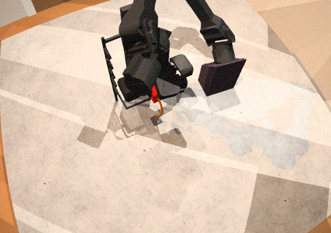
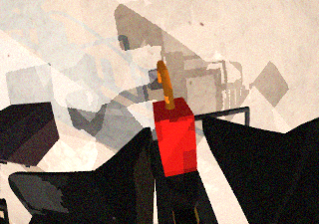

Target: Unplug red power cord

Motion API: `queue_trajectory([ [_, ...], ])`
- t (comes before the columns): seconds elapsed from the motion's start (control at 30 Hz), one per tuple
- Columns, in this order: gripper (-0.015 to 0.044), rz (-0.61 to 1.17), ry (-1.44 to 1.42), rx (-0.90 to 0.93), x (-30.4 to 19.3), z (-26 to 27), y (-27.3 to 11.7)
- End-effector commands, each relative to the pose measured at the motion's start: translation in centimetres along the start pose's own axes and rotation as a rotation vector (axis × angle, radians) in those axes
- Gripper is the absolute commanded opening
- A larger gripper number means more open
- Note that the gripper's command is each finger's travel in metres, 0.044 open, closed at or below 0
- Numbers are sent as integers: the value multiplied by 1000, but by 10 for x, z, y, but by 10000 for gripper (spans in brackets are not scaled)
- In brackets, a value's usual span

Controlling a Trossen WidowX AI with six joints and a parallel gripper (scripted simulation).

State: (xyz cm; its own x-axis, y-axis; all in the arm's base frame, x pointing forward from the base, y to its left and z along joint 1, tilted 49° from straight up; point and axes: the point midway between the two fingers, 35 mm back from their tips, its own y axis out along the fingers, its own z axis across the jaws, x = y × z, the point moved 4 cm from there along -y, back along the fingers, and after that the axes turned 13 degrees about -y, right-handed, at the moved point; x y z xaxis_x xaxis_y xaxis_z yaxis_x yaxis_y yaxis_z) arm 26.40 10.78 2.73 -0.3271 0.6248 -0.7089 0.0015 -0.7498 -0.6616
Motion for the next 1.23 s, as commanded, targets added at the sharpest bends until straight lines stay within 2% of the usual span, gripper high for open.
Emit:
queue_trajectory([
  [0.0, 263, 2, 1, -2, 0, 0, 0],
  [0.23, 440, -1, 1, -4, 20, -6, -5],
  [0.4, 440, -3, 1, -4, 58, -13, -12],
  [1.2, 440, -3, 1, -4, 58, -13, -12],
])
